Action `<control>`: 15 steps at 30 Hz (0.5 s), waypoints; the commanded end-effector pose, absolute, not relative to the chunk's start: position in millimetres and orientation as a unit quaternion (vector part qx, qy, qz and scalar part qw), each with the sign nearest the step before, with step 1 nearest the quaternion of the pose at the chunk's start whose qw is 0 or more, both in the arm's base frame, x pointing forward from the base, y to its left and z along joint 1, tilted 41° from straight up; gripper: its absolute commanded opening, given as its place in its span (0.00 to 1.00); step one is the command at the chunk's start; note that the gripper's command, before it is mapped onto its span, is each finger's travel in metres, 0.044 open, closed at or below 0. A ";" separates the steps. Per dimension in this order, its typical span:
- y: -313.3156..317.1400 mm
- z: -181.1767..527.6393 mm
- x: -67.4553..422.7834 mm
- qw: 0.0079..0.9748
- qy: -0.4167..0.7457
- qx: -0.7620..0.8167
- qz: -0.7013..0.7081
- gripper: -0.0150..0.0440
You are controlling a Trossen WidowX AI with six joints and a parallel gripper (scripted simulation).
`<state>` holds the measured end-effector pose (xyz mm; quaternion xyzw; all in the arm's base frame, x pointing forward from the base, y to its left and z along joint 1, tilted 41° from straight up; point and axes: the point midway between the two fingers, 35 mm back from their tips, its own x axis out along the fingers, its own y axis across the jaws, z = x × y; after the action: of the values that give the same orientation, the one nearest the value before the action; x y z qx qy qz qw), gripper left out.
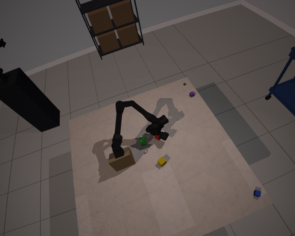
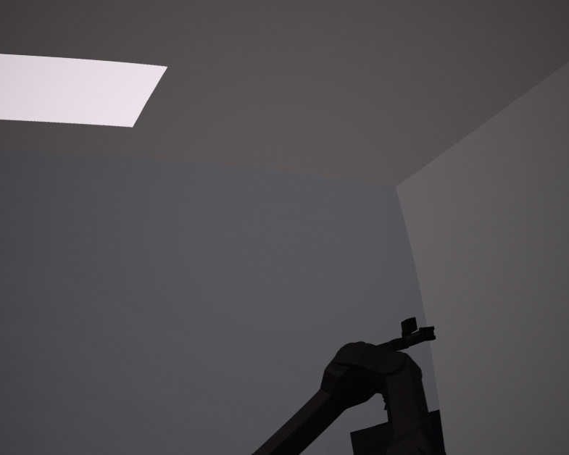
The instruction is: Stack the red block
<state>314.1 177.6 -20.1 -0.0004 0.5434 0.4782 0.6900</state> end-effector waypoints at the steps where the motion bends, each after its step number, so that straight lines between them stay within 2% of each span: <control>1: 177.2 -20.5 313.9 0.690 0.545 0.000 0.476 0.47; 3: 177.2 -20.5 313.9 0.690 0.545 0.000 0.476 0.44; 7: 170.4 -12.6 314.9 0.690 0.545 0.000 0.476 0.26; 15: 144.9 16.8 316.9 0.690 0.545 -0.001 0.476 0.25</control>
<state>314.3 154.5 2.6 0.0012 0.5502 0.4735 0.6878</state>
